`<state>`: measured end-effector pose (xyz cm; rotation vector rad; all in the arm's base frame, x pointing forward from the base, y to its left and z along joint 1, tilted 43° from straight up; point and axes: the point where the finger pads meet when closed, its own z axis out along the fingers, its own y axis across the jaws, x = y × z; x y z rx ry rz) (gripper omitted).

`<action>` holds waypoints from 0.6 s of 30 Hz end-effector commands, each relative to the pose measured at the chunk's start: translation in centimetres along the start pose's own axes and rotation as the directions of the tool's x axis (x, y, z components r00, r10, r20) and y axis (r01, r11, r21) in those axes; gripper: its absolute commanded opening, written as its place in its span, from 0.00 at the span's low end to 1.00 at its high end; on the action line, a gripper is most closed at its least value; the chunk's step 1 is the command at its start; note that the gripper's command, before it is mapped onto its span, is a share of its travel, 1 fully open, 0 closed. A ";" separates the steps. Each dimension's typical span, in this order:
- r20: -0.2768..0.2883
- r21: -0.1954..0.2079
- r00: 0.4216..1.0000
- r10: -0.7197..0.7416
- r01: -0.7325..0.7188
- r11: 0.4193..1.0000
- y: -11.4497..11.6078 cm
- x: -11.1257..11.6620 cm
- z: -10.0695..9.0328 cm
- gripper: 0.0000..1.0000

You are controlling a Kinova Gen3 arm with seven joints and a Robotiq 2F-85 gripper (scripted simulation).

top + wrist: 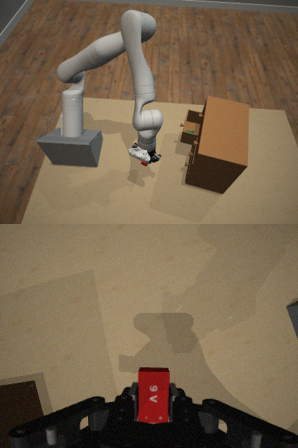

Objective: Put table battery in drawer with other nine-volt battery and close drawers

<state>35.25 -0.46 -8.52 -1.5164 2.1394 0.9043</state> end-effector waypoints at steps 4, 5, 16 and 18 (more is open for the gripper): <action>-0.001 0.002 1.000 0.002 -0.002 1.000 -0.1 0.0 -0.1 0.23; -0.001 0.002 1.000 0.003 -0.003 1.000 -0.1 0.0 -0.1 0.23; -0.001 0.002 1.000 0.021 -0.021 1.000 0.0 -0.3 -0.1 0.23; 0.000 0.002 1.000 0.027 -0.027 1.000 0.0 -0.5 -0.1 0.23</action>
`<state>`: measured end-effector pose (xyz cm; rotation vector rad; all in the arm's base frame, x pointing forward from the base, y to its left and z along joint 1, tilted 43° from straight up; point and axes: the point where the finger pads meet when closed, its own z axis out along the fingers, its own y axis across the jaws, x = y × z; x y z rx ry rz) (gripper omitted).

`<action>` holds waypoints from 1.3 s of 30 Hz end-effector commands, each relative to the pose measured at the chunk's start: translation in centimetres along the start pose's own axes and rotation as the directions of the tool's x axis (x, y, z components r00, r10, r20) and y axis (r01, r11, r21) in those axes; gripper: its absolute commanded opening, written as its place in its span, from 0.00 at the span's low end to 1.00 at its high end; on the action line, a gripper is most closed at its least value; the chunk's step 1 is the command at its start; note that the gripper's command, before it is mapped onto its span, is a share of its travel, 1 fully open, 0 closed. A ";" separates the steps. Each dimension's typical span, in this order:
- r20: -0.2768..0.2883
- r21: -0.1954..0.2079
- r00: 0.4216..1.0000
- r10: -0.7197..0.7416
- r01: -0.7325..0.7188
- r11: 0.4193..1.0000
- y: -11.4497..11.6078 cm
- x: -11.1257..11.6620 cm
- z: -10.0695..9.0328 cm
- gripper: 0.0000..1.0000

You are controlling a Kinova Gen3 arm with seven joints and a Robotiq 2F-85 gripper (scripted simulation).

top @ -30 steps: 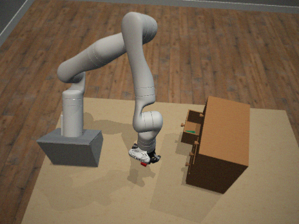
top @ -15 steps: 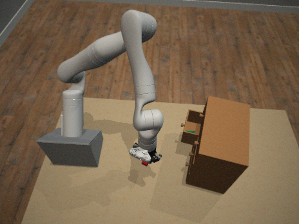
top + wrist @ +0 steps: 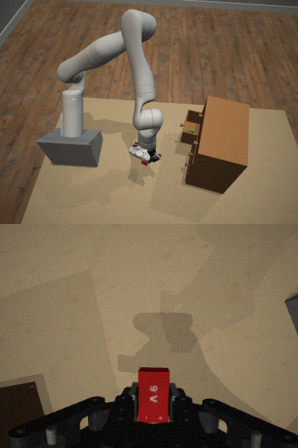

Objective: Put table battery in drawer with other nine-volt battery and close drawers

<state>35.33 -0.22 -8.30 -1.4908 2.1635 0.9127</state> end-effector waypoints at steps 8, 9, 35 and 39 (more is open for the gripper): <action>-0.001 0.001 1.000 0.029 -0.029 1.000 0.0 -0.6 -0.1 0.23; -0.001 0.001 0.999 0.035 -0.035 0.999 0.1 -0.7 -0.1 0.23; -0.001 0.002 0.965 0.261 -0.261 0.965 0.7 -4.6 -0.1 0.23; -0.001 0.002 0.950 0.312 -0.312 0.950 0.9 -5.5 -0.1 0.23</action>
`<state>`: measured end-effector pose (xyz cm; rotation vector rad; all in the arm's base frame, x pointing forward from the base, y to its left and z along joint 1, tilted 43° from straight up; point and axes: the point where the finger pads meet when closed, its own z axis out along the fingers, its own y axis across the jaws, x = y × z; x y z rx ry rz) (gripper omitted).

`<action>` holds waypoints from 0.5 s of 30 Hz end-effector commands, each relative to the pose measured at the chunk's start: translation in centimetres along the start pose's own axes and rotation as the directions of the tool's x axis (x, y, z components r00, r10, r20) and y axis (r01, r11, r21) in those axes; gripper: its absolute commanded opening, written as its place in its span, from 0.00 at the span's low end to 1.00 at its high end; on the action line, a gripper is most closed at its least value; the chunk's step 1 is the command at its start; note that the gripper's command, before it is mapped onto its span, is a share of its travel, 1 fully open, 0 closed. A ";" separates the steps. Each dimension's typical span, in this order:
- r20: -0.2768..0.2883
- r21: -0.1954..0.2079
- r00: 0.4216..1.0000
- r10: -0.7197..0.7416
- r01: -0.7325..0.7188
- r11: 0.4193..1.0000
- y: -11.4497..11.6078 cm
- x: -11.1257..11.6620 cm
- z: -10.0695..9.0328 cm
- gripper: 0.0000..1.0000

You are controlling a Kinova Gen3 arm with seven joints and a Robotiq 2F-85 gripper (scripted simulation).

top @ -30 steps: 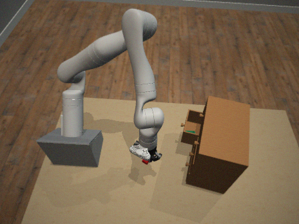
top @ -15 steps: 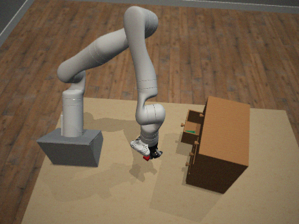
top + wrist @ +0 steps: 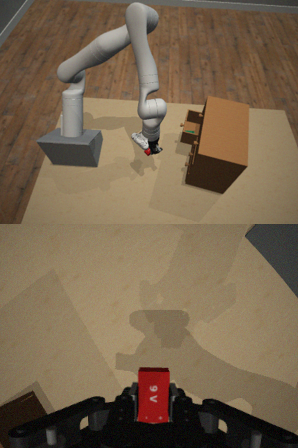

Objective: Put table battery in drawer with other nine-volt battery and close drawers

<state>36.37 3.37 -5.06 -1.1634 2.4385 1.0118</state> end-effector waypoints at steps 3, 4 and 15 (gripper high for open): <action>-0.005 0.002 1.000 0.016 -0.016 1.000 0.3 -0.8 -0.1 0.23; -0.005 0.002 1.000 0.030 -0.029 1.000 0.5 -1.0 -0.1 0.23; -0.005 0.003 0.982 0.189 -0.189 0.982 1.8 -3.5 -0.1 0.23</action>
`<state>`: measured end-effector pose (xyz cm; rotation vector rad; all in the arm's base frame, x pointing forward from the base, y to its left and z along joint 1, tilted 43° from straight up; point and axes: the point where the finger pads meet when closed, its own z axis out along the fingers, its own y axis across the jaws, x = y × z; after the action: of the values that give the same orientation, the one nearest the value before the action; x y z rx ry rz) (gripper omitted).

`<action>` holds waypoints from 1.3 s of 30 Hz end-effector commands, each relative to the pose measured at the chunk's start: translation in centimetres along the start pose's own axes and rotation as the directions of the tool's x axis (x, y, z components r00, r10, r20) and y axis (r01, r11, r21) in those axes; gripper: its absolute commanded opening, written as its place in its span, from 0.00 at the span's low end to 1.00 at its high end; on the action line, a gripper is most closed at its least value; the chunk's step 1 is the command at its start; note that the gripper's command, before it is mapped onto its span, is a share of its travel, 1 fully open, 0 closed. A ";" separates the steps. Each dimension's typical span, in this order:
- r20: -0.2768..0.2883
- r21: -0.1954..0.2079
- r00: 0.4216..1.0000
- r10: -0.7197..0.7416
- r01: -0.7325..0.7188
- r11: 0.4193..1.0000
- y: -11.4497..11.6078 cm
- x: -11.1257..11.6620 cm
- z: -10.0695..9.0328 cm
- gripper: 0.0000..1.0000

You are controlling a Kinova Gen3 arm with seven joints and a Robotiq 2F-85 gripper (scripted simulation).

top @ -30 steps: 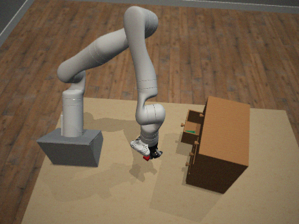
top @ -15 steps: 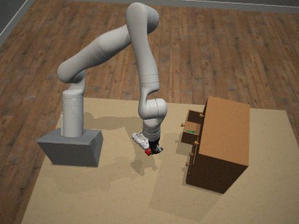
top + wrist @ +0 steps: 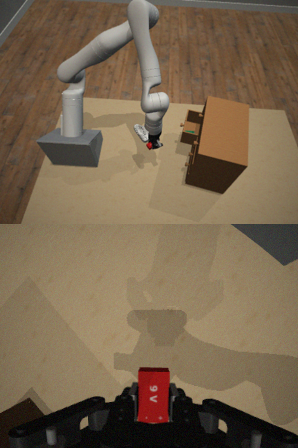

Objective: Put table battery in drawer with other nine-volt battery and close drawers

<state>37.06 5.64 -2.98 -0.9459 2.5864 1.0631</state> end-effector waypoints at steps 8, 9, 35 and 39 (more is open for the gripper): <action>-0.005 0.003 0.996 0.092 -0.092 0.996 1.4 -1.9 -0.1 0.23; -0.005 0.004 0.994 0.108 -0.108 0.994 1.6 -2.1 -0.1 0.23; -0.003 0.005 0.899 0.439 -0.439 0.899 5.3 -6.8 0.0 0.23; -0.003 0.005 0.887 0.462 -0.462 0.887 5.6 -7.1 0.0 0.23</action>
<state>38.96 11.84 2.69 -0.3233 2.8904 1.1573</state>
